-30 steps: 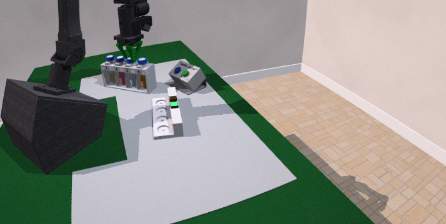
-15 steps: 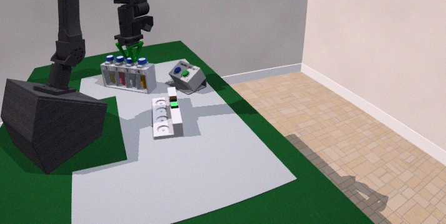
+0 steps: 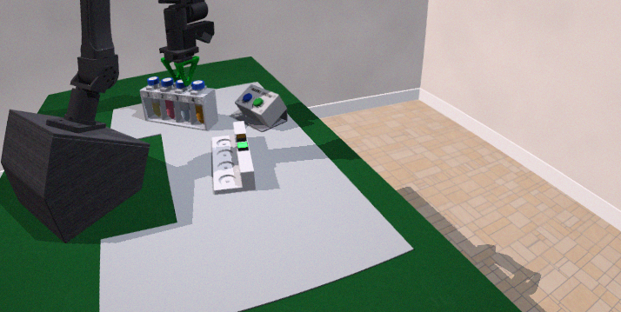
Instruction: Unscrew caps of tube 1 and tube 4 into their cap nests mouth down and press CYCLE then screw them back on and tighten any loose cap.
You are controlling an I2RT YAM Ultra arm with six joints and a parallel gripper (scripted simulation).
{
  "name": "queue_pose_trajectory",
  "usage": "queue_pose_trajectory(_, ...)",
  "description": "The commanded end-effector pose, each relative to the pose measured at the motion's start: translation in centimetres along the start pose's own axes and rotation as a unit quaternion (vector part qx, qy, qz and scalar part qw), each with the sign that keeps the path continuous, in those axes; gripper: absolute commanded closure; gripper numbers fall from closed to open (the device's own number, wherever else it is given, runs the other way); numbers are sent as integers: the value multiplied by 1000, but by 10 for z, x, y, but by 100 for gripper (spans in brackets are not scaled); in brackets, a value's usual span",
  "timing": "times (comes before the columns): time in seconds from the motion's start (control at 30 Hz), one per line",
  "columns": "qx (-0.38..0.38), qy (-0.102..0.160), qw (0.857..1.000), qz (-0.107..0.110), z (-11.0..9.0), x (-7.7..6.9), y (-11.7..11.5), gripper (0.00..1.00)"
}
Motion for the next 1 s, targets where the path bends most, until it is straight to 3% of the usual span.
queue_pose_trajectory(0.0, 0, -6, 1000, 1, 2, -13, 0, 51)
queue_pose_trajectory(0.4, 1, -6, 1000, 1, 2, -43, 0, 51)
queue_pose_trajectory(0.7, 1, -6, 1000, 1, 2, -44, 0, 51)
queue_pose_trajectory(0.73, 42, -6, 999, 1, 5, -44, -8, 100)
queue_pose_trajectory(0.8, 114, -6, 993, 1, 12, -44, -23, 100)
queue_pose_trajectory(0.87, 114, -6, 993, 1, 12, -44, -23, 100)
queue_pose_trajectory(0.97, 114, -6, 993, 0, 23, -44, -46, 100)
Point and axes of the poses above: the point where the finger pads meet when closed, its own x axis out along the fingers, its own y axis across the jaws, z = x × y, the point moved 1 cm from there along -x, back along the fingers, and after that the axes turned 7 degrees about -x, right-handed, at the moved point
